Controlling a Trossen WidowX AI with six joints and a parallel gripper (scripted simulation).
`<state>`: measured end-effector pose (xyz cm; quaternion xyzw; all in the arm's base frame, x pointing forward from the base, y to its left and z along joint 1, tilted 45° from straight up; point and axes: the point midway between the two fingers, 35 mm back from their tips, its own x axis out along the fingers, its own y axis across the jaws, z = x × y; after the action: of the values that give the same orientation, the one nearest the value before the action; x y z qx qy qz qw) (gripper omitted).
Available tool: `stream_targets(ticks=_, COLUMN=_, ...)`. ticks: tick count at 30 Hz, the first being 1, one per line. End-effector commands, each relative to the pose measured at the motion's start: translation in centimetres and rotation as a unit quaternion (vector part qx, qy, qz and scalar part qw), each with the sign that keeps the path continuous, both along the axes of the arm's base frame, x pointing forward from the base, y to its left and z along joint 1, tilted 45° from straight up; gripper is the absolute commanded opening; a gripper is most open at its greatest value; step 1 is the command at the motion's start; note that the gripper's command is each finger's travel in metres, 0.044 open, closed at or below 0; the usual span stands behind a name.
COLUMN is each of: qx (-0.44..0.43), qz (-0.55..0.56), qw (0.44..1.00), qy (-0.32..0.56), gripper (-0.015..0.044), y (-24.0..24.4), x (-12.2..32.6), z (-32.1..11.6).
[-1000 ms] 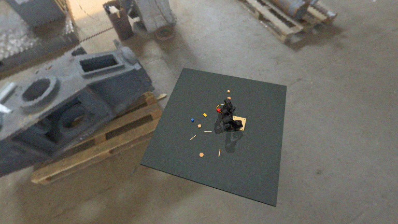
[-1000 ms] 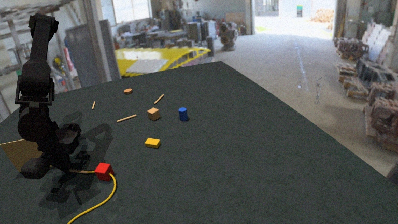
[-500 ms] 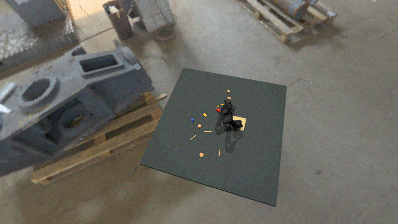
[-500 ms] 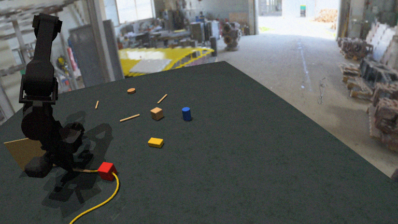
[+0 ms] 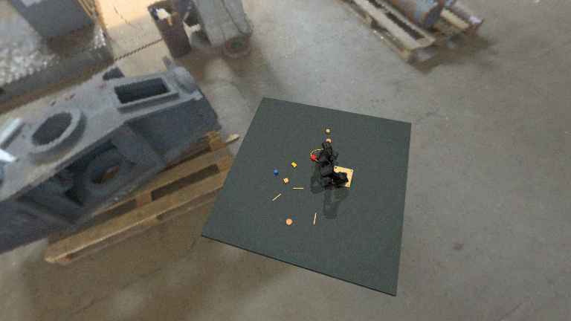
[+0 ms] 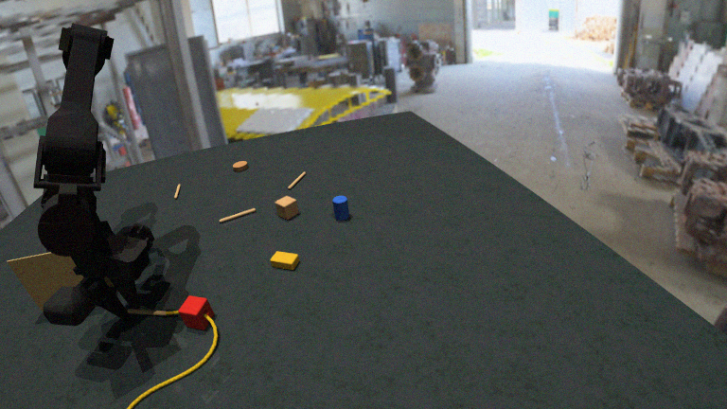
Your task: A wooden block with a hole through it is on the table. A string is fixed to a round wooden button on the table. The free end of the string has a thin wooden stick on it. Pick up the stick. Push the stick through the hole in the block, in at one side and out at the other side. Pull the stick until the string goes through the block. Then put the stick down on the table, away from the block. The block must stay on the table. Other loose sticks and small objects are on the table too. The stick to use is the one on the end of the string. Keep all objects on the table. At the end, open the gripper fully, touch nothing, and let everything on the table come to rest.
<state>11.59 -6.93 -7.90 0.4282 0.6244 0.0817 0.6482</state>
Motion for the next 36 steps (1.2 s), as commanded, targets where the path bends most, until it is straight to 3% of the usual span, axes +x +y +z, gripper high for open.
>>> stream_targets(ticks=1, qx=0.007, qz=-0.001, qw=1.0, qy=-0.002, gripper=0.0184, y=0.1, x=0.1, z=0.3)
stream_targets(ticks=2, qx=0.006, qz=-0.001, qw=1.0, qy=-0.002, gripper=0.021, y=-0.6, x=0.1, z=0.8)
stream_targets(ticks=6, qx=0.0, qz=0.0, qw=1.0, qy=0.001, gripper=0.021, y=-4.9, x=-0.8, z=4.9)
stream_targets(ticks=11, qx=-0.001, qz=0.0, qw=1.0, qy=0.001, gripper=0.021, y=-5.6, x=-1.1, z=5.7)
stream_targets(ticks=20, qx=-0.008, qz=-0.005, qw=1.0, qy=-0.002, gripper=0.044, y=-7.0, x=-1.0, z=6.7)
stream_targets(ticks=36, qx=-0.008, qz=-0.008, qw=1.0, qy=-0.003, gripper=0.044, y=-7.4, x=-1.1, z=7.1)
